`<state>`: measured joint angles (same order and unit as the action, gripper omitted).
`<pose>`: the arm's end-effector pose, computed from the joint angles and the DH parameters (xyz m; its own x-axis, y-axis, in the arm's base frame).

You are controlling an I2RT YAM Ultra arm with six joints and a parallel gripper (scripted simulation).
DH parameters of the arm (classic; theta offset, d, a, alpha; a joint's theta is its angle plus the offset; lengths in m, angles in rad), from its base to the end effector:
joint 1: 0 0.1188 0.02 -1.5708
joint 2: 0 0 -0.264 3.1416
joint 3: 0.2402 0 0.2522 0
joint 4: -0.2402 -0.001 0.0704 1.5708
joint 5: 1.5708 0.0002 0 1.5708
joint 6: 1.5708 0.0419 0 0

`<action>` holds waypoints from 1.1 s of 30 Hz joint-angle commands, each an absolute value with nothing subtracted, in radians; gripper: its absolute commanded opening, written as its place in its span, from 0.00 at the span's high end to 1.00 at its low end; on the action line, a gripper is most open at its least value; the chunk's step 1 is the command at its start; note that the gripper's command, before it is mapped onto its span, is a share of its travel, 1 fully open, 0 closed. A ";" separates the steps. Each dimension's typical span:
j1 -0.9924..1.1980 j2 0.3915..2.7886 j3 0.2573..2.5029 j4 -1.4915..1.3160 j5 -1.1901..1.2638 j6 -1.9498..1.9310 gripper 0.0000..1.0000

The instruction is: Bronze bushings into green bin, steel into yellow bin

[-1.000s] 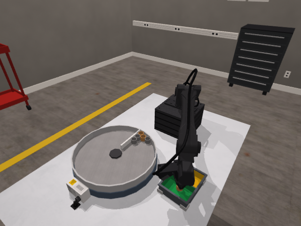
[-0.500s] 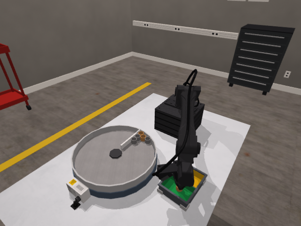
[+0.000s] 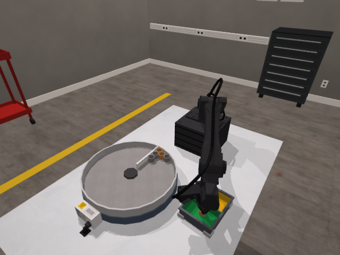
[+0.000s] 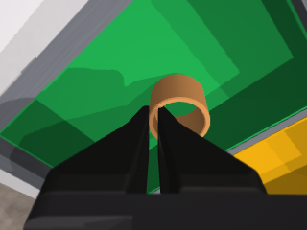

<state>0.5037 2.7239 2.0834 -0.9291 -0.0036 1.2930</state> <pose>0.4317 0.2392 0.0153 -0.7043 0.7099 0.0031 0.7099 0.7043 0.0021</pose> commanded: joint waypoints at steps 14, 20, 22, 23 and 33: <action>0.497 2.728 2.114 -0.928 0.009 1.286 1.00; 0.497 2.728 2.114 -0.928 0.009 1.286 0.87; 0.497 2.728 2.114 -0.928 0.009 1.286 0.87; 0.497 2.728 2.114 -0.928 0.009 1.286 0.87; 0.497 2.728 2.114 -0.928 0.009 1.286 0.87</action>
